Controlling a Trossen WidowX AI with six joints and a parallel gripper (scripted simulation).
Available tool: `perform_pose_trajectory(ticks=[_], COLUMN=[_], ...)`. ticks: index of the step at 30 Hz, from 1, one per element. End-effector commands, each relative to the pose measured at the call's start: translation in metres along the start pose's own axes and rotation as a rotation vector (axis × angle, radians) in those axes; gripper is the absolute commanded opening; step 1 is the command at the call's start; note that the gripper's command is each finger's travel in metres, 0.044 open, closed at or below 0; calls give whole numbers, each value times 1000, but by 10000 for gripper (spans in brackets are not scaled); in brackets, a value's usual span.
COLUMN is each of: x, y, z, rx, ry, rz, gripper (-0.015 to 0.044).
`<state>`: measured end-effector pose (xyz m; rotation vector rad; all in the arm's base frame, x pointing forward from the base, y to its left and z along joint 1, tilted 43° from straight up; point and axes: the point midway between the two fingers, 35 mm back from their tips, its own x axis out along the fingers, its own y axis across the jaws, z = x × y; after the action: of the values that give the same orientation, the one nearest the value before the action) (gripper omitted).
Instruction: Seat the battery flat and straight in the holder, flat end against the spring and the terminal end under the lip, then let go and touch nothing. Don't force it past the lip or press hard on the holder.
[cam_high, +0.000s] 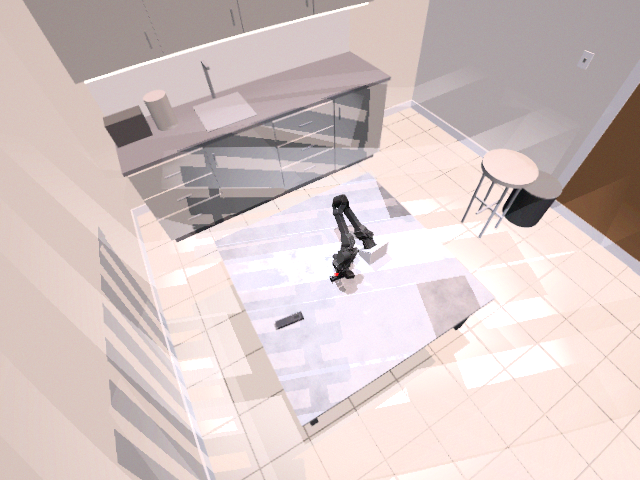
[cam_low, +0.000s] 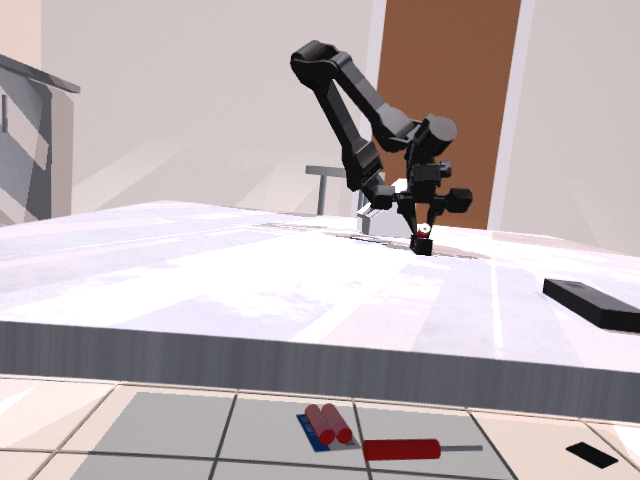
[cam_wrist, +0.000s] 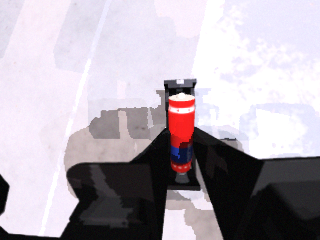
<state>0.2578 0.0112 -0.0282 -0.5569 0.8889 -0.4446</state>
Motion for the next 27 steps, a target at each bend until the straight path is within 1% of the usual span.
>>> perform_pose_trajectory(ticks=[1, 16, 27], x=[-2, -2, 3], y=[-1, -1, 2], z=[-8, -8, -6], rx=[-10, -11, -9], ry=[11, 23, 82], rz=[3, 12, 19], gripper=[59, 59, 59])
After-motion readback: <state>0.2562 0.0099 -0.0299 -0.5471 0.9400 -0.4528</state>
